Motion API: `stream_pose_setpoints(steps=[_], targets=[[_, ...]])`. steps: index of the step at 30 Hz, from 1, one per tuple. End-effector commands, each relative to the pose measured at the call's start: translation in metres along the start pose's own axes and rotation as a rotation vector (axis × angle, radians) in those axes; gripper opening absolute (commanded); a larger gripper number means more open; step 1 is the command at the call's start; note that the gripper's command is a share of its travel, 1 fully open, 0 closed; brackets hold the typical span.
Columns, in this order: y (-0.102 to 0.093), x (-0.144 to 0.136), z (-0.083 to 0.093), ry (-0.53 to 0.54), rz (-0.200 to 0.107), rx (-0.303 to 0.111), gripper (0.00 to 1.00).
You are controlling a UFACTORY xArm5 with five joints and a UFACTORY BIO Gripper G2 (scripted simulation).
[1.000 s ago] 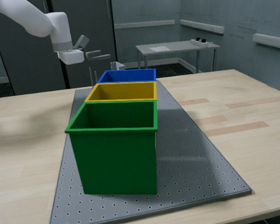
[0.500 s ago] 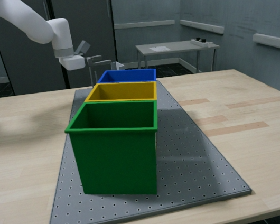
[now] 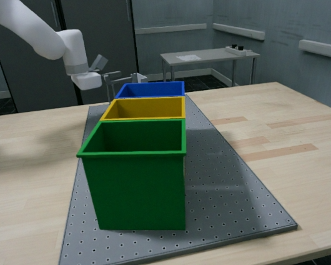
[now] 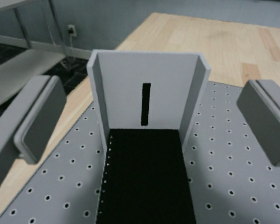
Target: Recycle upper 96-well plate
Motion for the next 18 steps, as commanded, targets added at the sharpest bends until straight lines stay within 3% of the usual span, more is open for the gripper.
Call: stream_pose_setpoints(steps=[1,18], targets=[[0.005,0.001,-0.001,0.001,-0.003,-0.003,0.37],[0.029,0.006,-0.001,0.001,-0.003,-0.003,0.37]])
Point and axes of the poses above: the point midway between the two finger pads, its own z axis back along the fingers, its own x axis across the jaws, y = z × x, the point moved 1 cm from there along z, back along the fingers, and after that the axes turned 12 degrees about z, right-handed, at the moved point
